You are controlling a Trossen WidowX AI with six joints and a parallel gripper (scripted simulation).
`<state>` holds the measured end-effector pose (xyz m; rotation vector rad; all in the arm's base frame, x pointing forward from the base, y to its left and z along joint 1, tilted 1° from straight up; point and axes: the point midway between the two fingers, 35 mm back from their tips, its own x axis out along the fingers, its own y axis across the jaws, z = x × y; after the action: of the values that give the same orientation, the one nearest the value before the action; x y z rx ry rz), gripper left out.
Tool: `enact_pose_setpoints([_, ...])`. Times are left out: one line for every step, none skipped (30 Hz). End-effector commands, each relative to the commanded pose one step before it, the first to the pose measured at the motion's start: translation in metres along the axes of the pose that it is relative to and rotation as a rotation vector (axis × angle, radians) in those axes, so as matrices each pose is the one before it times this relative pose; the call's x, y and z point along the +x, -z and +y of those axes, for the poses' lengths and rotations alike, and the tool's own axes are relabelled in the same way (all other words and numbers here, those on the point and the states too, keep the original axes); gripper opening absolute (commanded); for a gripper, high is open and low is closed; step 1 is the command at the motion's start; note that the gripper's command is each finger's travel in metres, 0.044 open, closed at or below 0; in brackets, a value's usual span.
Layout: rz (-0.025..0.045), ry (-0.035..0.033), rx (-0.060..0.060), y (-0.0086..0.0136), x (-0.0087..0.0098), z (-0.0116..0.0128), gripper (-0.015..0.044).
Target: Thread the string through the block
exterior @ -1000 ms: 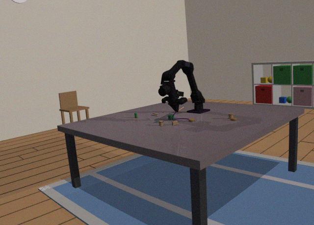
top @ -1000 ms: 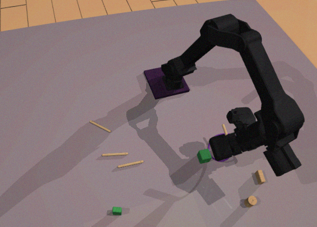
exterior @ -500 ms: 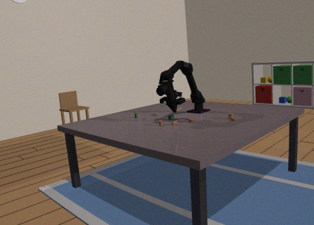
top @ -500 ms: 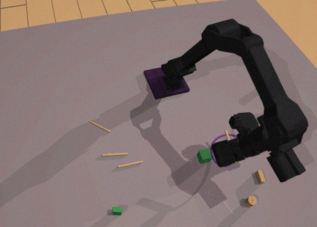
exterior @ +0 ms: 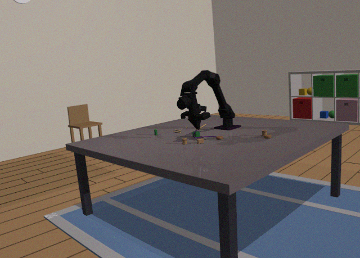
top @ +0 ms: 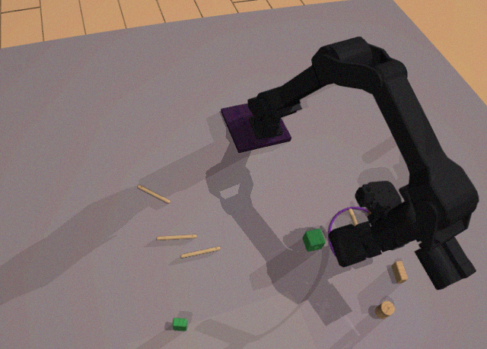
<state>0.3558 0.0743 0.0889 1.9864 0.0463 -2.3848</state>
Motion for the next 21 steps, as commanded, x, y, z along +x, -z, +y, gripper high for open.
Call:
enact_pose_setpoints([0.00969,-0.00436,-0.0059,0.00539,-0.00195,0.00130,0.0000])
enact_pose_setpoints([0.00211,0.00009,-0.0002,0.00122,-0.00029,0.00013,0.0000])
enact_pose_setpoints([0.00211,0.00009,-0.0002,0.00122,-0.00028,0.00013,0.0000])
enact_pose_setpoints([0.00211,0.00009,-0.0002,0.00122,-0.00028,0.00013,0.0000])
enact_pose_setpoints([0.00211,0.00008,-0.0002,0.00121,-0.00028,0.00013,0.0000])
enact_pose_setpoints([0.00211,0.00008,-0.0002,0.00121,-0.00027,0.00014,0.0000])
enact_pose_setpoints([0.00211,0.00008,-0.0001,0.00121,-0.00027,0.00014,0.0000])
enact_pose_setpoints([0.00211,0.00007,-0.0001,0.00121,-0.00026,0.00014,0.0000])
enact_pose_setpoints([0.00211,0.00007,-0.0001,0.00121,-0.00026,0.00014,0.0000])
enact_pose_setpoints([0.00215,0.00007,-0.0001,0.00123,-0.00026,0.00015,0.0000])
enact_pose_setpoints([0.00215,0.00007,-0.0001,0.00123,-0.00026,0.00015,0.0000])
enact_pose_setpoints([0.00215,0.00006,-0.0001,0.00123,-0.00025,0.00015,0.0000])
enact_pose_setpoints([0.00215,0.00006,-0.0001,0.00123,-0.00025,0.00015,0.0000])
enact_pose_setpoints([0.00215,0.00006,-0.0001,0.00122,-0.00024,0.00016,0.0000])
enact_pose_setpoints([0.00215,0.00005,-0.0001,0.00122,-0.00024,0.00016,0.0000])
enact_pose_setpoints([0.00215,0.00005,-0.0001,0.00122,-0.00024,0.00016,0.0000])
enact_pose_setpoints([0.00215,0.00005,-0.0001,0.00122,-0.00023,0.00016,0.0000])
enact_pose_setpoints([0.00215,0.00004,-0.0001,0.00121,-0.00023,0.00017,0.0000])
enact_pose_setpoints([0.00215,0.00004,-0.0001,0.00121,-0.00022,0.00017,0.0000])
enact_pose_setpoints([0.00218,0.00004,-0.0001,0.00122,-0.00022,0.00017,0.0000])
enact_pose_setpoints([0.00218,0.00003,-0.0001,0.00122,-0.00022,0.00017,0.0000])
